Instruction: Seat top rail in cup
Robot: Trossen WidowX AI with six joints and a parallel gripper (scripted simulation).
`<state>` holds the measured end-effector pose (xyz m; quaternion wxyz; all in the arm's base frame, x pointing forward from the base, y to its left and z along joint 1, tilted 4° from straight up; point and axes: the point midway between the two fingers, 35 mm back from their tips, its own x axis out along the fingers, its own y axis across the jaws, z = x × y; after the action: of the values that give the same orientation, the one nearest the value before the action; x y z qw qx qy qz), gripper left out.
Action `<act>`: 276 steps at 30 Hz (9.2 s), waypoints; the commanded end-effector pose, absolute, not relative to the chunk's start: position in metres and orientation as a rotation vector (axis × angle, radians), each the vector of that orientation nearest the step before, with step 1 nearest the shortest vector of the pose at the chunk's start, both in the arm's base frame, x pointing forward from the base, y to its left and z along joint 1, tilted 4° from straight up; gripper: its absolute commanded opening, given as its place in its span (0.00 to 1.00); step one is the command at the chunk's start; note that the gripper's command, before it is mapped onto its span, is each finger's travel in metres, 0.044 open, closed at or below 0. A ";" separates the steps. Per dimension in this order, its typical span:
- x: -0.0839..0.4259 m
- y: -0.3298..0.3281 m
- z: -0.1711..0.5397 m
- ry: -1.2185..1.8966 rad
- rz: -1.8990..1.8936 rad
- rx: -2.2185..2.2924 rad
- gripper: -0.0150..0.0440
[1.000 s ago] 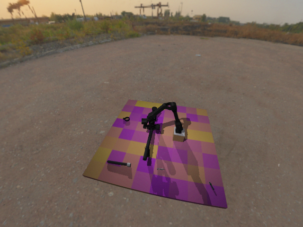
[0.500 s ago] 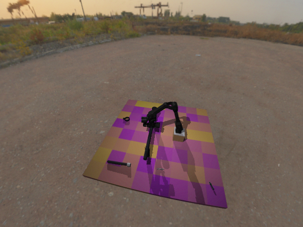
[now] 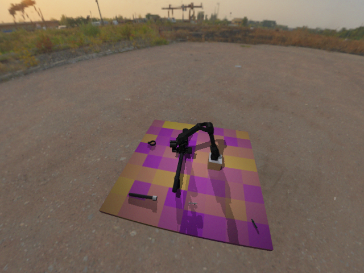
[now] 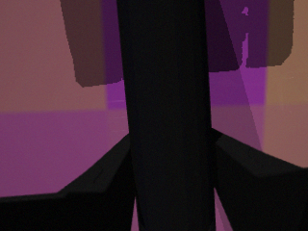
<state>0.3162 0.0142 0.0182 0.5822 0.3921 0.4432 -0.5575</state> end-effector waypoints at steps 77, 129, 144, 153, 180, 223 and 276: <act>0.321 -0.009 0.025 1.052 -1.302 0.909 0.25; 0.320 -0.008 0.026 1.059 -1.311 0.908 0.25; 0.320 -0.010 0.027 1.058 -1.312 0.907 0.25; 0.319 -0.011 0.028 1.058 -1.312 0.907 0.25; 0.320 -0.007 0.023 1.077 -1.307 0.916 0.25; 0.324 -0.024 0.038 1.076 -1.308 0.915 0.25; 0.321 -0.040 0.032 1.115 -1.313 0.911 0.30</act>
<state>0.3212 -0.0404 0.0316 0.5610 0.3866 0.4742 -0.5577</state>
